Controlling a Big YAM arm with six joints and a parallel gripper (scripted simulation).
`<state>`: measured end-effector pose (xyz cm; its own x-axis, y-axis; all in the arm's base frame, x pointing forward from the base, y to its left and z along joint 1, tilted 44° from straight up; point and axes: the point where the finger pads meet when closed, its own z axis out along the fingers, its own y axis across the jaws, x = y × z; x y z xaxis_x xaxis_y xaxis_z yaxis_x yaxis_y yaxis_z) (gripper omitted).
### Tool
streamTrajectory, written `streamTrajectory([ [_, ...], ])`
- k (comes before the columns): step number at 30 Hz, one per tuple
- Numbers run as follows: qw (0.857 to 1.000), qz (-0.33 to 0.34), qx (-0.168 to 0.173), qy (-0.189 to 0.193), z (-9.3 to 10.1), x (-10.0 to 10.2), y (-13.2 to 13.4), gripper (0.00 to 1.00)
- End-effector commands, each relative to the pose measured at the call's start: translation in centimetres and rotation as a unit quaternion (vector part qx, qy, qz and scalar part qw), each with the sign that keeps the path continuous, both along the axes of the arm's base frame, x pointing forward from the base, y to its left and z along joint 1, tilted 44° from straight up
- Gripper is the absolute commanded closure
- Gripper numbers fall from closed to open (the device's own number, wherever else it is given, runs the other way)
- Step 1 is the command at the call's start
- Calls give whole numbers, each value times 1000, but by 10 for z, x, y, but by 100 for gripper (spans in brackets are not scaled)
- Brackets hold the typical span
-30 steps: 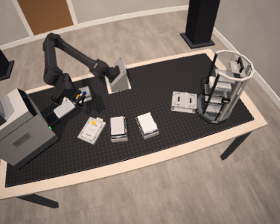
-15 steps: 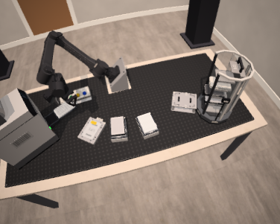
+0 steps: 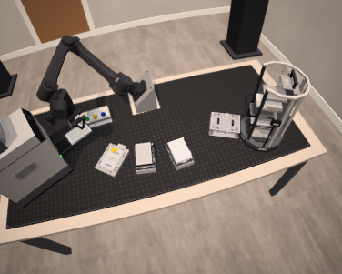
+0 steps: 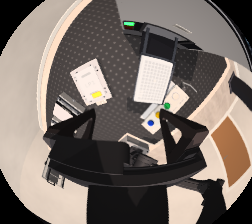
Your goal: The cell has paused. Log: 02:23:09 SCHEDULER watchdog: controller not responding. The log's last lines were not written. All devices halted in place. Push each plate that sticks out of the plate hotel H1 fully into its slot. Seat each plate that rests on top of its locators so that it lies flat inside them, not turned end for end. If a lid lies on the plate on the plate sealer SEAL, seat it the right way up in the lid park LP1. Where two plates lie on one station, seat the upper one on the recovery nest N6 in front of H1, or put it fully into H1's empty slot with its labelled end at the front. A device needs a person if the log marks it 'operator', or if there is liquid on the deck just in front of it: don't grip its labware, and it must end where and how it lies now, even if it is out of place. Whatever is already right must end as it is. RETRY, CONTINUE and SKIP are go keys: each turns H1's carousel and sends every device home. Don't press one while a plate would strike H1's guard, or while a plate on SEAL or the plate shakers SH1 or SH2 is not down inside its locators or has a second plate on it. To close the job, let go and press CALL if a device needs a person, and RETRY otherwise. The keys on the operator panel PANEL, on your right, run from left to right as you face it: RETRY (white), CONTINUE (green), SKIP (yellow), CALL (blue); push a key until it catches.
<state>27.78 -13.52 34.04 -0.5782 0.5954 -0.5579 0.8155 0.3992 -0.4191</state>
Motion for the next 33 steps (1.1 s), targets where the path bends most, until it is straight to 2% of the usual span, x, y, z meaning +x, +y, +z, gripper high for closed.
streamTrajectory([
  [1,1000,6,-1,-23,29,1,-12,0],
  [3,1000,6,-1,-23,29,1,-12,0],
  [4,1000,6,0,-11,25,6,-14,0],
  [7,1000,22,-2,-7,37,-5,-20,0],
  [18,989,114,1,91,31,-2,-20,0],
  [20,989,114,1,91,31,-2,-20,0],
  [33,956,219,3,195,31,-2,-20,0],
])
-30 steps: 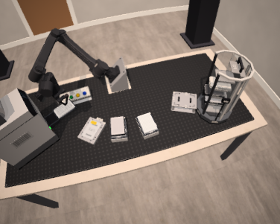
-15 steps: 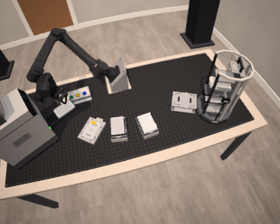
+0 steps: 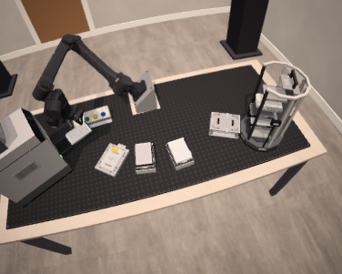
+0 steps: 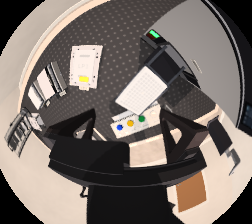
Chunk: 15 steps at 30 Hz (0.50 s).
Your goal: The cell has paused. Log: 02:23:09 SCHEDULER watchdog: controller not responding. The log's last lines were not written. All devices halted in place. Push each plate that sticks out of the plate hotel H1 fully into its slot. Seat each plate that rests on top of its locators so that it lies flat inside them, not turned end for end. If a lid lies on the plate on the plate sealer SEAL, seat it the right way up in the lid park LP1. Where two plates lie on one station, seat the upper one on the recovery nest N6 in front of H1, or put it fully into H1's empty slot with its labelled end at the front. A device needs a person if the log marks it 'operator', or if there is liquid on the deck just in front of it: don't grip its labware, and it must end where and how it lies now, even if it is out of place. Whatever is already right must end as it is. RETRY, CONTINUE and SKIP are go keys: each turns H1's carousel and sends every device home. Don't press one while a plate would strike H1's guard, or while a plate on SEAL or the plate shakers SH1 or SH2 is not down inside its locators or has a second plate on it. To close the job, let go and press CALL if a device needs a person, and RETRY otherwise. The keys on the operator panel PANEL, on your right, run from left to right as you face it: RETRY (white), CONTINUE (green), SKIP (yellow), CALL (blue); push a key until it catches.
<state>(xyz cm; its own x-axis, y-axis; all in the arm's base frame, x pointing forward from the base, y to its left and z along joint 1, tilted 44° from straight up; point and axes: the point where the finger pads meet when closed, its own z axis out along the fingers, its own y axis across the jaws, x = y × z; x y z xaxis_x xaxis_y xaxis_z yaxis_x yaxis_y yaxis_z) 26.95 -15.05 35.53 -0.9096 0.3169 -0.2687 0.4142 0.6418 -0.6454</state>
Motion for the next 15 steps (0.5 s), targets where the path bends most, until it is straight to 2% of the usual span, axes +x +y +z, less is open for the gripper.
streamTrajectory([
  [1,999,45,1,20,17,6,-4,0],
  [4,998,53,1,28,17,6,-4,0],
  [15,983,144,3,117,17,6,-4,0],
])
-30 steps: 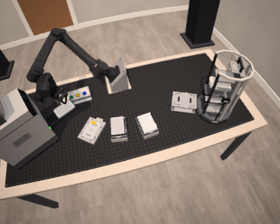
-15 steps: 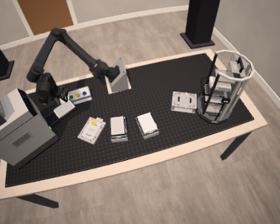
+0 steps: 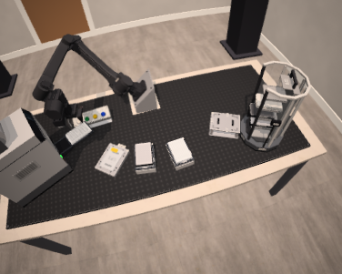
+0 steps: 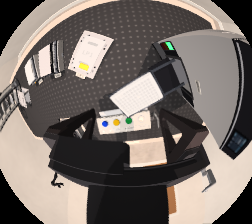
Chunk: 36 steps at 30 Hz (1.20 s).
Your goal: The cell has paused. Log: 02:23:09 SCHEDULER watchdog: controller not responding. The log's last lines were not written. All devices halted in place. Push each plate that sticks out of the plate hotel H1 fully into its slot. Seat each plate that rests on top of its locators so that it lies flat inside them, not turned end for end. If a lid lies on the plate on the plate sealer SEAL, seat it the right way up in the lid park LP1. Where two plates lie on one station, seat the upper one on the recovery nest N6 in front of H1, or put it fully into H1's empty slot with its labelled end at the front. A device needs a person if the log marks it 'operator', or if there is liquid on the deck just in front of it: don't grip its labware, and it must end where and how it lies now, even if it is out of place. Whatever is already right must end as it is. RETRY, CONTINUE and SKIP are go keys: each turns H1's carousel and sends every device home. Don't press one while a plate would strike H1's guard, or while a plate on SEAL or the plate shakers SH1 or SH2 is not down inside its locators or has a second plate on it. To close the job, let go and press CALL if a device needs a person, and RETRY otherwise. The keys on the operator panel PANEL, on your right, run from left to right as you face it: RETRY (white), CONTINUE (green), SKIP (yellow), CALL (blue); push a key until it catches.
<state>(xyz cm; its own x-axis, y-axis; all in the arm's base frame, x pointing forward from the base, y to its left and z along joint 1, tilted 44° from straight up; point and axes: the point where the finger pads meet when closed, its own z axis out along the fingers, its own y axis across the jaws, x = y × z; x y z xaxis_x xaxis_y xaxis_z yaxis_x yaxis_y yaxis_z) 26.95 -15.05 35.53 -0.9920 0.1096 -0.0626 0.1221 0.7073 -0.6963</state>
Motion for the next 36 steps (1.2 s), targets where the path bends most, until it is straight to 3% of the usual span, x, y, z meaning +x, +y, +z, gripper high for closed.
streamTrajectory([
  [1,999,44,1,19,17,6,-4,0],
  [11,990,110,2,84,17,6,-4,0],
  [21,967,192,4,165,16,6,-4,0],
  [28,961,210,4,182,17,6,-4,0],
  [29,958,213,6,193,10,4,0,0],
  [36,958,213,6,193,10,4,0,0],
])
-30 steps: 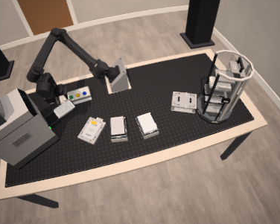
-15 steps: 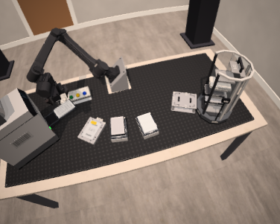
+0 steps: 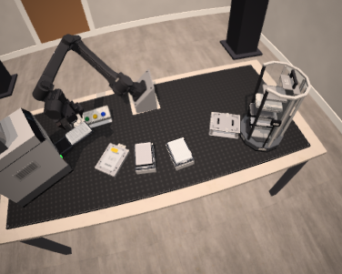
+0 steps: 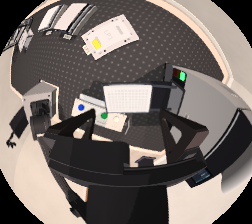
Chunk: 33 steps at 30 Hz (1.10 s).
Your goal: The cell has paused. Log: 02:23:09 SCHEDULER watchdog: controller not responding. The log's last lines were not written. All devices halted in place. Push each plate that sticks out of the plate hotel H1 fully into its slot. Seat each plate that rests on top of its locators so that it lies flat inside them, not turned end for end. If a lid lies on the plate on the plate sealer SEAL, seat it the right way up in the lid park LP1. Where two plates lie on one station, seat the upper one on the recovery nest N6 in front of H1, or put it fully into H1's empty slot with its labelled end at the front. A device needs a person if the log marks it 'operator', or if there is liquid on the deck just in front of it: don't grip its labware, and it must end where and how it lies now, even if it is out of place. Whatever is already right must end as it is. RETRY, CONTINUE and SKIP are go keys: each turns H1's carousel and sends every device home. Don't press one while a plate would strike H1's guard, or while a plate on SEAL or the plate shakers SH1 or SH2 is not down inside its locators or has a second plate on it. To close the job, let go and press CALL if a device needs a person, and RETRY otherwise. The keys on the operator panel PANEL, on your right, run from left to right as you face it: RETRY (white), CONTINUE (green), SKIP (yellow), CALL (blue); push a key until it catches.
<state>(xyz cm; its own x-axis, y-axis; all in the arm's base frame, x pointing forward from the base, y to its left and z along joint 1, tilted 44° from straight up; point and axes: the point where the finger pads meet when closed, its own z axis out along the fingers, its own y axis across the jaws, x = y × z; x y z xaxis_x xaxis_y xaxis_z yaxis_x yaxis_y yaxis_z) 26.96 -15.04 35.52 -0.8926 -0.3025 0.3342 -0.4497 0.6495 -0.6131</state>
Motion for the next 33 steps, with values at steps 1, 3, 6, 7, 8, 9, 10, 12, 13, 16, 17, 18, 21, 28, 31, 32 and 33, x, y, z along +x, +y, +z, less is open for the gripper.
streamTrajectory([
  [1,1000,5,0,-10,10,4,0,0],
  [3,1000,2,1,-4,1,-1,-6,0],
  [6,1000,2,0,-7,-1,-2,-9,0],
  [7,1000,2,0,-7,-3,-2,-11,0],
  [8,1000,2,0,-7,-5,-3,-13,0],
  [9,1000,2,0,-7,-7,-3,-15,0],
  [10,1000,2,0,-7,-9,-2,-17,0],
  [12,1000,2,1,-3,-15,-1,-21,0],
  [13,1000,2,1,-4,-17,-1,-22,0],
  [16,1000,2,0,-7,-20,-3,-28,0],
  [17,1000,2,0,-8,-22,-3,-30,0],
  [18,1000,2,0,-8,-24,-3,-31,0],
  [21,1000,2,0,-8,-26,-3,-33,0],
  [28,1000,5,-2,-10,-22,3,-33,0],
  [31,1000,5,-2,-10,-22,3,-33,0],
  [32,1000,5,-2,-10,-22,3,-33,0],
  [33,1000,5,-2,-10,-22,3,-33,0],
])
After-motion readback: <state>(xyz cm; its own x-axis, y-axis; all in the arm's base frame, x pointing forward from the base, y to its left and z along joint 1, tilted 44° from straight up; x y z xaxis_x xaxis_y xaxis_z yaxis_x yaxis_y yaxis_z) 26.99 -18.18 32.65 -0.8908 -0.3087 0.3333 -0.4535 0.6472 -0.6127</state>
